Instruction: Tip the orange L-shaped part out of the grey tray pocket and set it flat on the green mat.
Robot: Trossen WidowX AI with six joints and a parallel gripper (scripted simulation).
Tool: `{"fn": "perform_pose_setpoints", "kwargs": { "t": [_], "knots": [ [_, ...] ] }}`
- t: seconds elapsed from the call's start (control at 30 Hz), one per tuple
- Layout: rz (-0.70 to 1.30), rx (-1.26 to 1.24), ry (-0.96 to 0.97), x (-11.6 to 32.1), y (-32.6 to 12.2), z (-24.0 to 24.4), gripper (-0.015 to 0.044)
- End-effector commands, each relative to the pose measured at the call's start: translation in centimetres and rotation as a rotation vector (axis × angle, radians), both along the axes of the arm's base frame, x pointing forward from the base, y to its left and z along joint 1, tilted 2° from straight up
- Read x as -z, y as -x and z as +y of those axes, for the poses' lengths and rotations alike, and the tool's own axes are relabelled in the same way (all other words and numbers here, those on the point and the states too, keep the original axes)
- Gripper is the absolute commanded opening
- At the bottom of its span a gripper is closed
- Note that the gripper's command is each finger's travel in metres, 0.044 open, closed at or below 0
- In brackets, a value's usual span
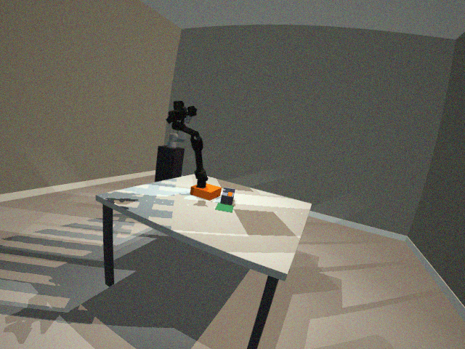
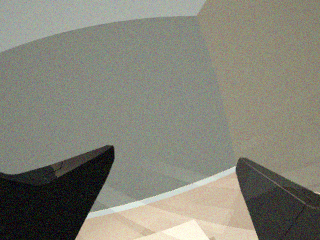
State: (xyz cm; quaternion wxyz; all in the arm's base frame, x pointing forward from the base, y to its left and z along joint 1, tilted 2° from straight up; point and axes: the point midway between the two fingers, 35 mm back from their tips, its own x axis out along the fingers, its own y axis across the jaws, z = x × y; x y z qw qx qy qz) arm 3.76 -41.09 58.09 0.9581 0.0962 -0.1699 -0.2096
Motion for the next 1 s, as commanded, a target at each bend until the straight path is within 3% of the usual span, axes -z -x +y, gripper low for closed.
{"fn": "perform_pose_setpoints", "kwargs": {
  "t": [0.0,0.27,0.63,0.97],
  "knots": [
    [0.000,0.001,0.009,0.0,-0.2,0.0,0.0374],
    [-0.056,-0.079,-0.052,0.9,-6.3,-0.4,0.0180],
    [-0.066,-0.255,-0.433,8.6,-23.7,2.7,0.0180],
    [0.265,-0.337,-0.668,20.2,-36.2,14.4,0.0180]
  ]
}}
